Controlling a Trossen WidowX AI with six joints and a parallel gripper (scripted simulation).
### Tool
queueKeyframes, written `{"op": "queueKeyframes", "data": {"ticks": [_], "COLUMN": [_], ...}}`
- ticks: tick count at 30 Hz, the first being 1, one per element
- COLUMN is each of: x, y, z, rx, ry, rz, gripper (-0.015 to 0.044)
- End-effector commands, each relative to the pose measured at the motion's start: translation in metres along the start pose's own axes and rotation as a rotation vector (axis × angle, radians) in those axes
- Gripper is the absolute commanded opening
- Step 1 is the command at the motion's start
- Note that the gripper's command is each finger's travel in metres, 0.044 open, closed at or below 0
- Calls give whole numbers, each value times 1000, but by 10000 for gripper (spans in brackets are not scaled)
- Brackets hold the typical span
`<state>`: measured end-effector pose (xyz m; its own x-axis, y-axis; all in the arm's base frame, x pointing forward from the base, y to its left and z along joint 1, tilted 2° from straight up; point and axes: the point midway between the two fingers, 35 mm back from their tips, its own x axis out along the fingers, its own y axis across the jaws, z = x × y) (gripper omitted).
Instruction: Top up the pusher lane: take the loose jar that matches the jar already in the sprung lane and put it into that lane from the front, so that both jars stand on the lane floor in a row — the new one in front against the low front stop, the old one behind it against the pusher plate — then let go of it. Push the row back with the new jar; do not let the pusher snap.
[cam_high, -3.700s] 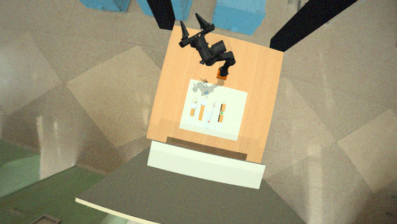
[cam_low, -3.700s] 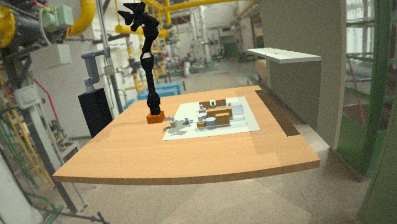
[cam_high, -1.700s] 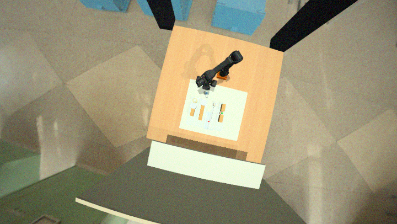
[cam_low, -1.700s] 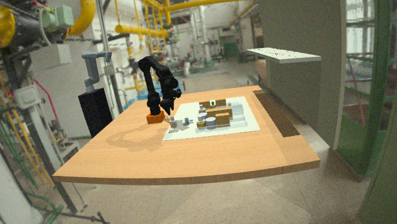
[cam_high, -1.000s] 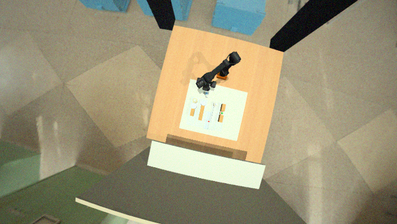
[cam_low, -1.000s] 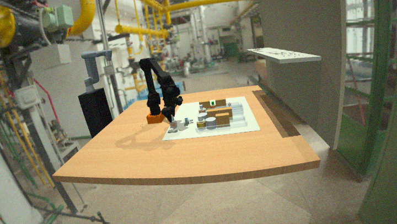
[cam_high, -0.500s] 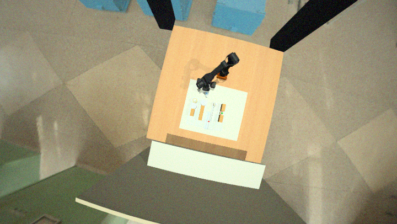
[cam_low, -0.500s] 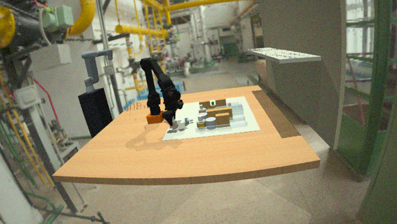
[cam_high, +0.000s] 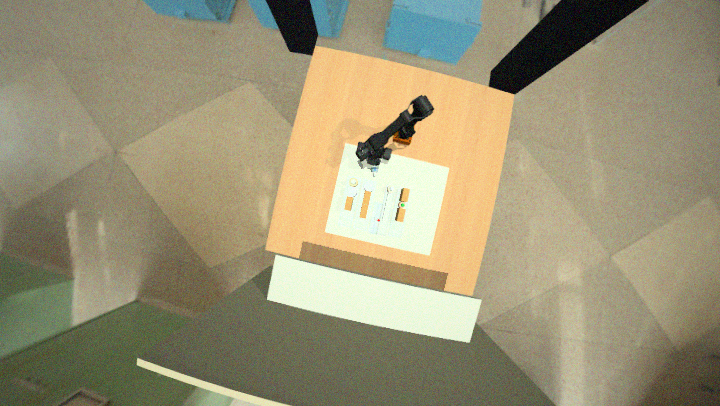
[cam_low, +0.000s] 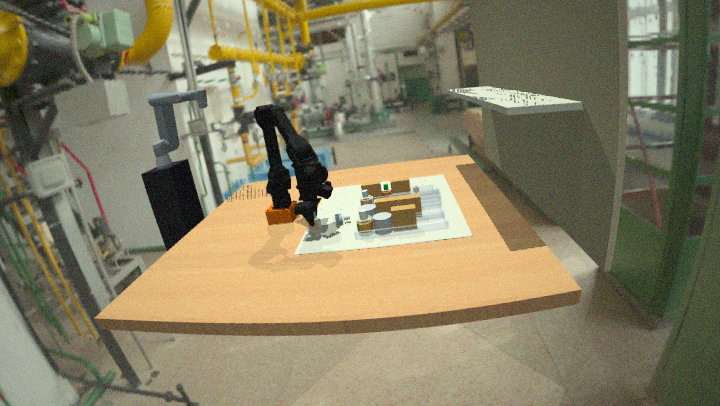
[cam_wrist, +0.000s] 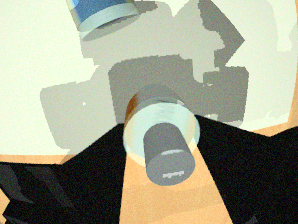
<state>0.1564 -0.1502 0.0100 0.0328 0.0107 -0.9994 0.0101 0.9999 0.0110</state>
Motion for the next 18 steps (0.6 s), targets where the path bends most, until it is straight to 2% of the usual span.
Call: {"op": "queueKeyframes", "data": {"ticks": [1, 6, 18], "x": [0, -11, -80], "y": [0, -1, -1], "z": [0, 3, 5], "rx": [3, 5, 5], "ry": [-2, -3, -4], "rz": [3, 2, 1], "gripper": [138, 6, 0]}}
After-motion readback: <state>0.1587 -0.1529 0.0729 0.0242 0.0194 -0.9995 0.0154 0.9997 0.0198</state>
